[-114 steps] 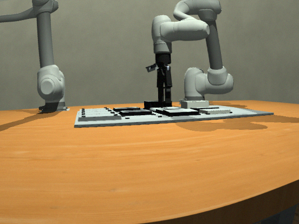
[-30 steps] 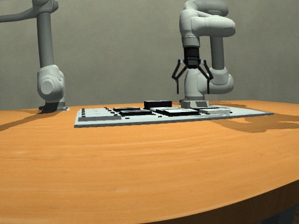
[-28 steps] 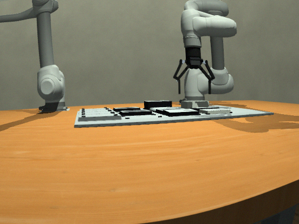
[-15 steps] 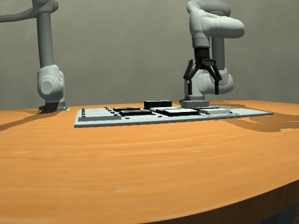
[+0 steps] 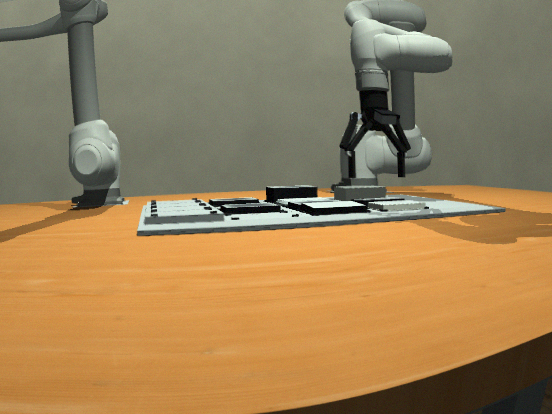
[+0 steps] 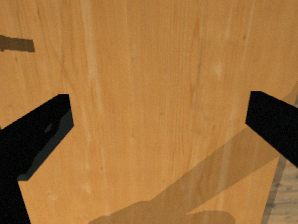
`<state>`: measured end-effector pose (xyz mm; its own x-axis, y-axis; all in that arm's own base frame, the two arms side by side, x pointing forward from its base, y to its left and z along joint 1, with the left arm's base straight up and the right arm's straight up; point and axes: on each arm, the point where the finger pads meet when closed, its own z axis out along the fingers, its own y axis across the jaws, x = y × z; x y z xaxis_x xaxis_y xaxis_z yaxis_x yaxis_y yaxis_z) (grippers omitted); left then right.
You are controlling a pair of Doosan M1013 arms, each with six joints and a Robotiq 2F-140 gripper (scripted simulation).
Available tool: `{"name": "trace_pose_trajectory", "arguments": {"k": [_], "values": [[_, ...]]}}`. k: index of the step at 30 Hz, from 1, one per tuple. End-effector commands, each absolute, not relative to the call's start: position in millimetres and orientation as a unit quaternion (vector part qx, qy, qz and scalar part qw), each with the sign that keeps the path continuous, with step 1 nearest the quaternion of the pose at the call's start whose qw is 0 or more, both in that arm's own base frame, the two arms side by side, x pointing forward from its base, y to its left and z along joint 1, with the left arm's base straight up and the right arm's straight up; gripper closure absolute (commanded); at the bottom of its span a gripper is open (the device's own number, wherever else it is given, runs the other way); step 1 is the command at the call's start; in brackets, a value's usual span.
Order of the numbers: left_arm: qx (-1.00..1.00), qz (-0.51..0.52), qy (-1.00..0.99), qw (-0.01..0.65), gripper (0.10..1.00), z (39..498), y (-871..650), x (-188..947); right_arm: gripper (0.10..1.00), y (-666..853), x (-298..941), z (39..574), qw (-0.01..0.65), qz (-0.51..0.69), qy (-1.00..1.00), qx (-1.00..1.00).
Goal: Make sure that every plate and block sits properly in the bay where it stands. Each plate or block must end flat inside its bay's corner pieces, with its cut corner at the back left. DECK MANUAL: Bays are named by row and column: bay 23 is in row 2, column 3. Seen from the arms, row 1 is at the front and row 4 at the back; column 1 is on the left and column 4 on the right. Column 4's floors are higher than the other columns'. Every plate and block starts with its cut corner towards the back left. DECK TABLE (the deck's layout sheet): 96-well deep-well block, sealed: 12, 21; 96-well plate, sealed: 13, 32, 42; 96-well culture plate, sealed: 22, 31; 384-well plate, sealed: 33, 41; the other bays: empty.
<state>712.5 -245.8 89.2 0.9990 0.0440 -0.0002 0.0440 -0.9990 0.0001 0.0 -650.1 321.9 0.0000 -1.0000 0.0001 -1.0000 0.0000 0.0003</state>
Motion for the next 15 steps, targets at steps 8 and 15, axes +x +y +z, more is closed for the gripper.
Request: {"name": "trace_pose_trajectory", "arguments": {"k": [8, 15], "values": [[1.0, 0.001, 0.022, 0.0, 0.1, 79.1, -245.9, 713.0, 0.098, -650.3, 0.1, 322.8, 0.0, 0.001, -0.707, 0.707], [1.0, 0.001, 0.022, 0.0, 0.1, 69.8, -245.9, 713.0, 0.098, -650.3, 0.1, 322.8, 0.0, 0.001, -0.707, 0.707]]}}
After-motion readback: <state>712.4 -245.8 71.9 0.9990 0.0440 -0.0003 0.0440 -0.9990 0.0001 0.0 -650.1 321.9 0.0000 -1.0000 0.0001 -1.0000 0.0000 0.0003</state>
